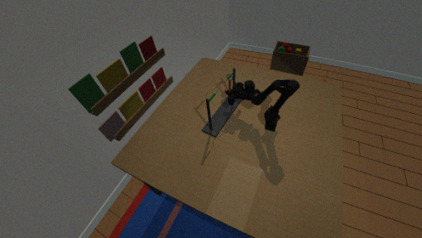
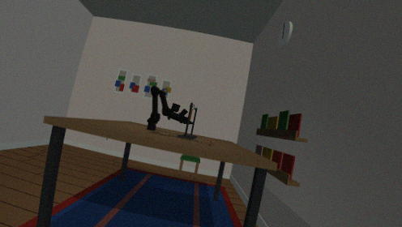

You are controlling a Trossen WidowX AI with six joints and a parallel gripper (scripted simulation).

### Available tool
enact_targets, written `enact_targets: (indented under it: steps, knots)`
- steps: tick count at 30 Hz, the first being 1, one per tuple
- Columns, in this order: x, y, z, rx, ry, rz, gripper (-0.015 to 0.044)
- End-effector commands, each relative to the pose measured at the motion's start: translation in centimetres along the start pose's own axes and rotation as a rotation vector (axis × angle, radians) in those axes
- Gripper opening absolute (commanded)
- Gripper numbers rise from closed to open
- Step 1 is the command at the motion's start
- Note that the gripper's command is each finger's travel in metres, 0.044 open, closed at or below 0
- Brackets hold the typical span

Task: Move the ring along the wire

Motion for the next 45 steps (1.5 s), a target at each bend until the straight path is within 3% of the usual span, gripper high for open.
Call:
enact_targets:
  steps: [1, 30, 45]
  knots:
    - [0.1, -0.2, 0.1, -0.003, -0.006, -0.004, -0.0150]
    - [0.1, 0.0, 3.0, 0.000, 0.010, 0.001, -0.0150]
    - [0.2, 0.0, 4.6, 0.014, 0.143, -0.004, -0.0150]
Point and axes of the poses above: the point midway between the two fingers, 35 mm back from their tips, its own x axis out along the fingers, its own z axis across the jaws, y = z × x, the point moved 3 cm from there along -x, back along the fingers, and after that the axes turned 4 degrees about x, right-handed, at the moved point
